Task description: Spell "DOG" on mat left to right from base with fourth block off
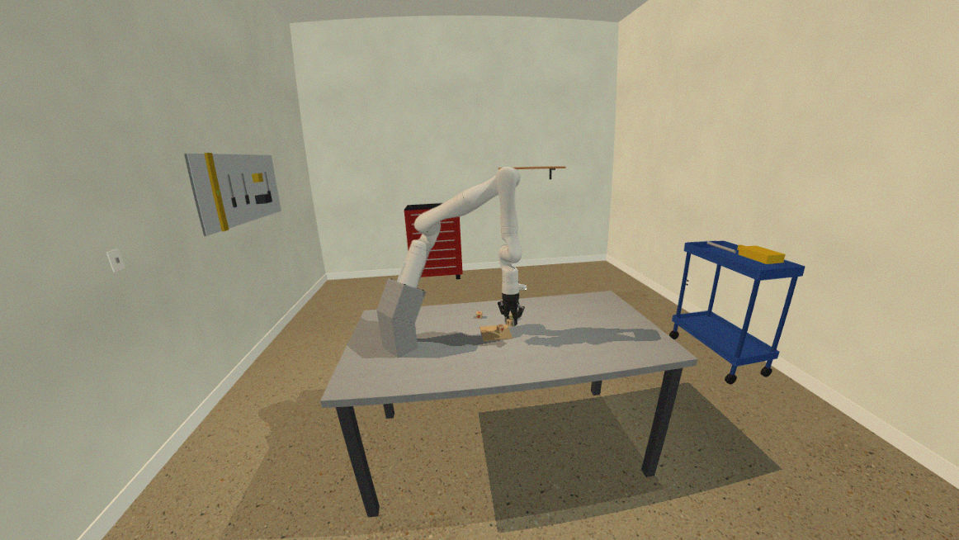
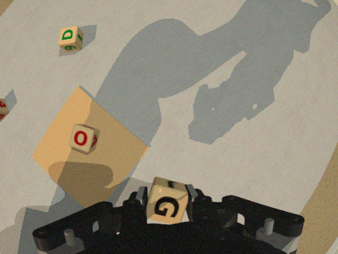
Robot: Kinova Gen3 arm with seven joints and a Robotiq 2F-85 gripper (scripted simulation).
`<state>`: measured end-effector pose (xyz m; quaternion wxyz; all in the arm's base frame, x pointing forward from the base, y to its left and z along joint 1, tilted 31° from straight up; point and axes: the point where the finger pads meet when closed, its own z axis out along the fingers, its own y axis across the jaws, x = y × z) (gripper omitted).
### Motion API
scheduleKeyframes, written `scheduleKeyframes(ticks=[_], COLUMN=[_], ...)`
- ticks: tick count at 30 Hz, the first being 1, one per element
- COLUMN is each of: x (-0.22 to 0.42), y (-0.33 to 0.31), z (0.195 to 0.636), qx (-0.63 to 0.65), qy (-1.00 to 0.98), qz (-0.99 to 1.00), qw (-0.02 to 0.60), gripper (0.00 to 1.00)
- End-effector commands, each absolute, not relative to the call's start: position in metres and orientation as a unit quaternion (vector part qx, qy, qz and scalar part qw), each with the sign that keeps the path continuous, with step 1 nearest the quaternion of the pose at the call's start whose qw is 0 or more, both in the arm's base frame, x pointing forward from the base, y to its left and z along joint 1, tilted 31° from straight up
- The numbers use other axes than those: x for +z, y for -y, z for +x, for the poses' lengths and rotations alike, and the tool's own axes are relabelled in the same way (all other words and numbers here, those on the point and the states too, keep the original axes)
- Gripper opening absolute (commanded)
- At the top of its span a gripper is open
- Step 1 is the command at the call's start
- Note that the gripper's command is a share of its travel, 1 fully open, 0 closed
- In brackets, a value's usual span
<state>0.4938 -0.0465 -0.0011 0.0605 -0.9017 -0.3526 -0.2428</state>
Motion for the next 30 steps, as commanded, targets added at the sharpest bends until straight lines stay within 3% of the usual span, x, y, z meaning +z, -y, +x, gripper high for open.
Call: scheduleKeyframes(ticks=[1, 19, 30], x=[0.002, 0.006, 0.009], y=[0.036, 0.006, -0.002], z=[0.489, 0.448, 0.438], qx=[-0.253, -0.266, -0.269], qy=[0.412, 0.658, 0.7], qz=[-0.874, -0.704, -0.661], qw=[0.039, -0.02, -0.028], gripper=[0.26, 0.26, 0.26])
